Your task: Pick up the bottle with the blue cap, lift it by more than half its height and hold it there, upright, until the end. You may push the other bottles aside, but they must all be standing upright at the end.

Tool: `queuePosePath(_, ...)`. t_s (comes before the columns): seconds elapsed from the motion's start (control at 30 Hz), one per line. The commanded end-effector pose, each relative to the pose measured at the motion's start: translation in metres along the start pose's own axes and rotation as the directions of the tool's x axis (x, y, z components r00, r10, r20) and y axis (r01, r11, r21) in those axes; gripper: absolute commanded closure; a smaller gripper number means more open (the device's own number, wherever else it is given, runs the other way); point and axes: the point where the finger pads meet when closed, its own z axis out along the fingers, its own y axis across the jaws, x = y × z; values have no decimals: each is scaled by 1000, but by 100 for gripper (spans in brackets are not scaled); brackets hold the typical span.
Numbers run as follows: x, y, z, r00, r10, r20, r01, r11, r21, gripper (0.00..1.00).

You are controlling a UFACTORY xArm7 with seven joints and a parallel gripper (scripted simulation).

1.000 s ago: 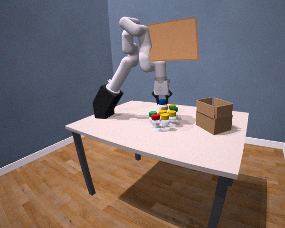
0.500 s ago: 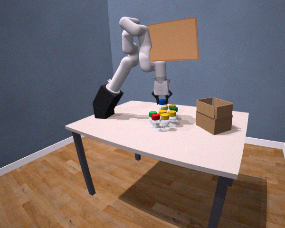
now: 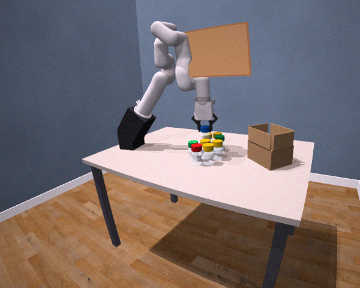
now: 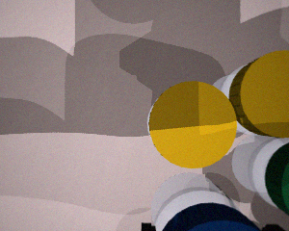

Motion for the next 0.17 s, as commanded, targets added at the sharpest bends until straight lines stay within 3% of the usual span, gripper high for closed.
queuePosePath(0.0,0,1,0,1000,0,0,0,1000,-2,100)
queuePosePath(0.13,0,1,0,1000,0,0,0,1000,-2,100)
